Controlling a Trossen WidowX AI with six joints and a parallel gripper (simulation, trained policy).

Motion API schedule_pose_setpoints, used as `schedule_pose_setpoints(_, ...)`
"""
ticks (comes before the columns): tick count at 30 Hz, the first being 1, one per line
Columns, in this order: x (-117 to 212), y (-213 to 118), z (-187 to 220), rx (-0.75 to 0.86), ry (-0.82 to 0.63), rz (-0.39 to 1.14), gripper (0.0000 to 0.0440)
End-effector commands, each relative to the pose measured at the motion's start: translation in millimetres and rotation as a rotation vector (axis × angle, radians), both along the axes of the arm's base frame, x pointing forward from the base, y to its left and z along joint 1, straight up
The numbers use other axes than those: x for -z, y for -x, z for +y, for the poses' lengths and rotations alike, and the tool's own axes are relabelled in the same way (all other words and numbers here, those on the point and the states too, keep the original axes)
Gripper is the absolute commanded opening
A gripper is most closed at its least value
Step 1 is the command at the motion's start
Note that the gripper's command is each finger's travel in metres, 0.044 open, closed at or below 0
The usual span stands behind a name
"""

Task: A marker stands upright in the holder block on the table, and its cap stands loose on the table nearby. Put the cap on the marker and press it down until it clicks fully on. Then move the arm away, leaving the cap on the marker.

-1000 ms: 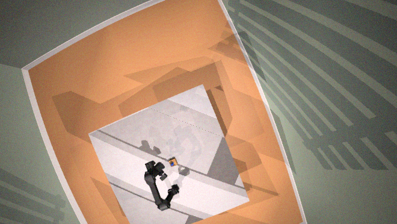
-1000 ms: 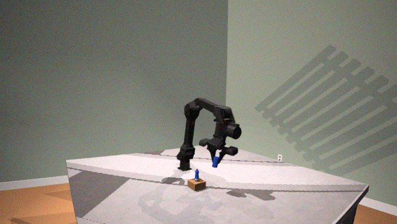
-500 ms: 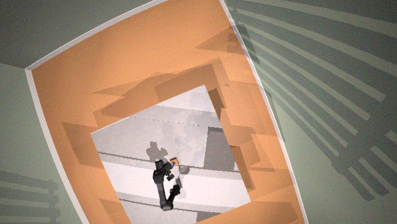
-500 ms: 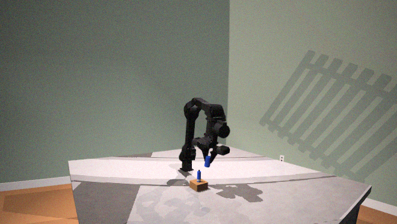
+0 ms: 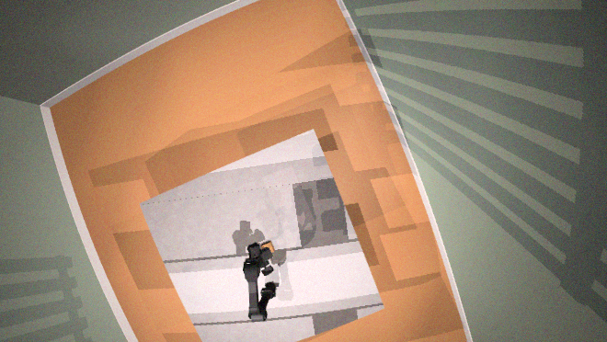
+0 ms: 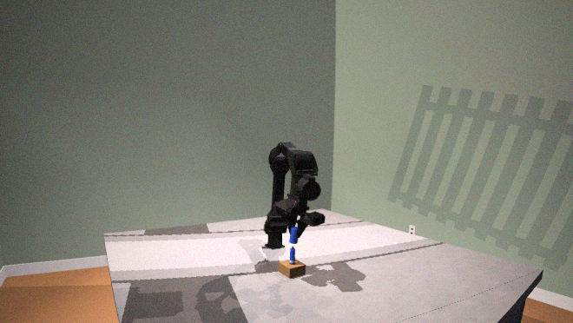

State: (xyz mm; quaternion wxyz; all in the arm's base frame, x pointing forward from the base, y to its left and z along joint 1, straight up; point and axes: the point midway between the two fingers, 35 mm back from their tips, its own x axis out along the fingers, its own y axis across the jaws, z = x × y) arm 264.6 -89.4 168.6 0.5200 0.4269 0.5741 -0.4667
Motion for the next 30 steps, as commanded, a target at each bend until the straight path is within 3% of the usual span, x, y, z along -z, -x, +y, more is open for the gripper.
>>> schedule_pose_setpoints(1,6,1,-1,0.003,-0.013,0.01,0.0012)
schedule_pose_setpoints(30,71,8,-1,-0.04,-0.074,0.069,0.0002)
